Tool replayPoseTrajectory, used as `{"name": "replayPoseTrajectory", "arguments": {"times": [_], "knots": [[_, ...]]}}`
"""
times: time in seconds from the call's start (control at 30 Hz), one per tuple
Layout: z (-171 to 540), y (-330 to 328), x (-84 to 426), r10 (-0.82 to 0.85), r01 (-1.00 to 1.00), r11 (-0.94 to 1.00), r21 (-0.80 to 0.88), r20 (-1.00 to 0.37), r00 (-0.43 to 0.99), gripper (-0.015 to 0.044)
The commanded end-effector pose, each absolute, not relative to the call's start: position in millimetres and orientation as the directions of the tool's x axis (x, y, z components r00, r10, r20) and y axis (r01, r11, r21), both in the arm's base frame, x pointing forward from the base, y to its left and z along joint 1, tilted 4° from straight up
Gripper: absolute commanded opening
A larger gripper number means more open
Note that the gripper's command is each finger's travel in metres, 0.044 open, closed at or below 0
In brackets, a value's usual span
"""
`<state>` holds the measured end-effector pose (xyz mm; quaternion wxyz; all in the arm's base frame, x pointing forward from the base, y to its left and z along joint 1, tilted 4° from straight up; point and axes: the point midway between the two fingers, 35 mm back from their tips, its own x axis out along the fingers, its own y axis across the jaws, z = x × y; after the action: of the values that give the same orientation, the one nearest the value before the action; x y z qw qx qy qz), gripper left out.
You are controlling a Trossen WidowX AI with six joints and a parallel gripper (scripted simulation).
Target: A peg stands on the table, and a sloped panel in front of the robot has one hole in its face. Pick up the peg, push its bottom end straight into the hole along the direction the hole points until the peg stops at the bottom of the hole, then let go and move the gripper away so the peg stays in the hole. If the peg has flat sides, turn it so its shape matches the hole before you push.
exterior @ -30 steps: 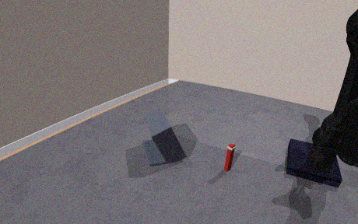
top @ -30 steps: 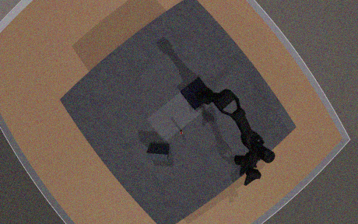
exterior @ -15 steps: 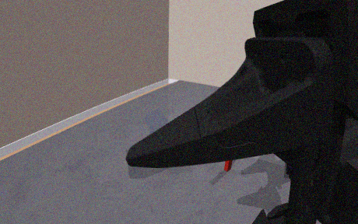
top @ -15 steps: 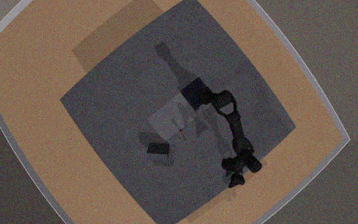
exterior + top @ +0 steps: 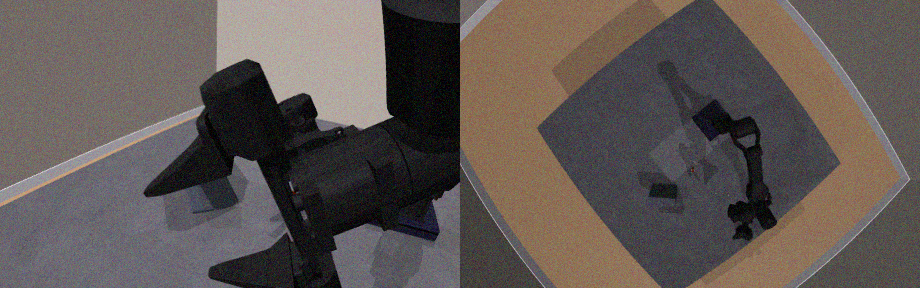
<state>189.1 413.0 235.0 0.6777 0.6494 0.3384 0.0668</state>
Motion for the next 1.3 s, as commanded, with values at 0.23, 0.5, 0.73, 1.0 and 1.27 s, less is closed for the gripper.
{"name": "replayPoseTrajectory", "arguments": {"times": [0.23,0.5,0.73,1.0,1.27], "knots": [[209,372,229,0.43,0.488,0.177,0.855,-0.513,0.743,0.044],[190,339,250,0.354,0.585,0.187,0.789,-0.61,0.709,0.044],[174,310,262,0.291,0.676,0.181,0.714,-0.696,0.657,0.044],[158,275,271,0.22,0.777,0.147,0.612,-0.786,0.577,0.044],[146,240,274,0.158,0.862,0.088,0.498,-0.862,0.482,0.044]]}}
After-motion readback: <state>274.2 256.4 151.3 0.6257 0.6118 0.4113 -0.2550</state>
